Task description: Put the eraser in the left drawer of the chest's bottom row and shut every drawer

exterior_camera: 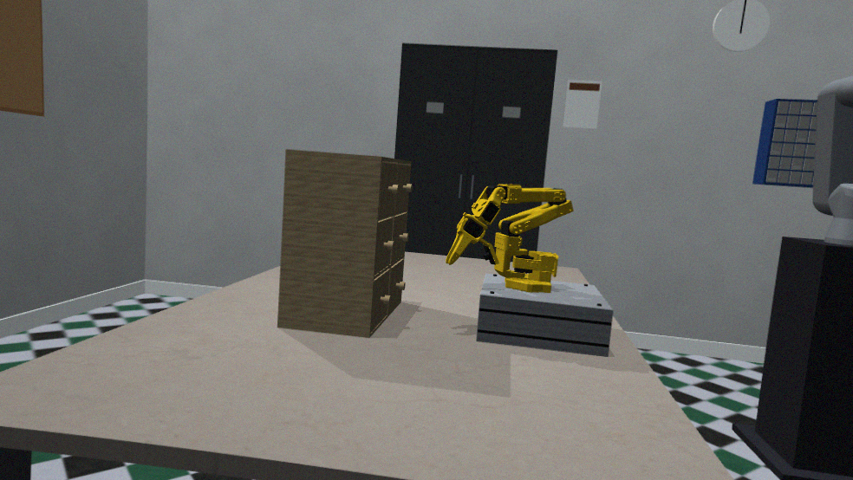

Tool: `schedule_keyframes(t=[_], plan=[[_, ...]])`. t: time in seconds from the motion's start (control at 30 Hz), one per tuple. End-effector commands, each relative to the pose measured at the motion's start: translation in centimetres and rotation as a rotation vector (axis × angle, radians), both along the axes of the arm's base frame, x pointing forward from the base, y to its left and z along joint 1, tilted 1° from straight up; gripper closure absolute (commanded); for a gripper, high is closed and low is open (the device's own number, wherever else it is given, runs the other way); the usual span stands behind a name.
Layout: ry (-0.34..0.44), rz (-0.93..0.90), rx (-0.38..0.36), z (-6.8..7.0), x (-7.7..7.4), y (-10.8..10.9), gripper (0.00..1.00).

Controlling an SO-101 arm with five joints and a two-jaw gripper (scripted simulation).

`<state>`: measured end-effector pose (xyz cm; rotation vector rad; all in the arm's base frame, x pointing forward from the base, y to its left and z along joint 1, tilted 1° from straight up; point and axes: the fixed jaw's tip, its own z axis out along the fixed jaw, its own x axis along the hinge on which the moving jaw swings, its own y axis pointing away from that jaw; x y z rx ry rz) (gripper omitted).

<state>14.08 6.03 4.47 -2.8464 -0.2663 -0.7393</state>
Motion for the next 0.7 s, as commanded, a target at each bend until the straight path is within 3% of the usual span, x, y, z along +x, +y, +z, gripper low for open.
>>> schedule_keyframes(t=[0.0,0.67], plan=[[0.044,-0.085,0.033,-0.51,-0.44,-0.22,0.79],[0.134,-0.458,0.222,-0.64,-0.64,-0.37,0.79]])
